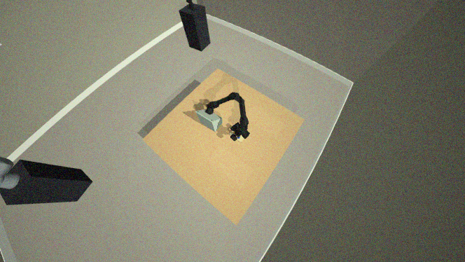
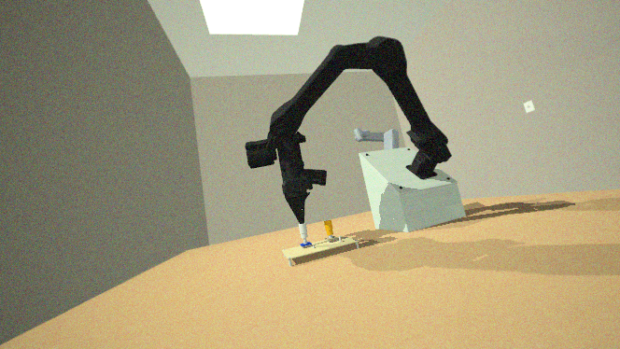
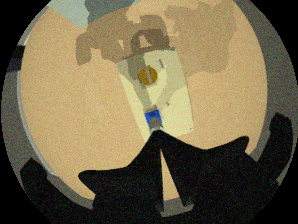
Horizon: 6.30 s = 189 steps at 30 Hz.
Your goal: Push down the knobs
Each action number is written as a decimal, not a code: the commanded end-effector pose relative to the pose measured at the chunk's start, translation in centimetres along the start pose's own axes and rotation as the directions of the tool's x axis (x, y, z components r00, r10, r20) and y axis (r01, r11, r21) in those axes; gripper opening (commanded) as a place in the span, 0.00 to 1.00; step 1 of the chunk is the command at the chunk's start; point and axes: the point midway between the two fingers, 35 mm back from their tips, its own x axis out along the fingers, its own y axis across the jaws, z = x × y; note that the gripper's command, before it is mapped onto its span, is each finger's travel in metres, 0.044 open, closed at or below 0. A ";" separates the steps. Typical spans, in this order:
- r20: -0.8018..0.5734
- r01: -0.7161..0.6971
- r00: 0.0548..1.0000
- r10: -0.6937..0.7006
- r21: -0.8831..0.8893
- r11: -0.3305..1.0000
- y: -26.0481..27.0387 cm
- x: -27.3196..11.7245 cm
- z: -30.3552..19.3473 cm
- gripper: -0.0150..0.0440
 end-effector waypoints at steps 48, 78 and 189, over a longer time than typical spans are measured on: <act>0.000 0.005 1.000 -0.005 0.004 1.000 -0.1 0.7 0.0 0.25; 0.000 0.005 1.000 -0.005 0.004 1.000 -0.1 1.1 0.0 0.25; 0.000 0.004 1.000 -0.004 0.004 1.000 0.0 -0.6 0.0 0.25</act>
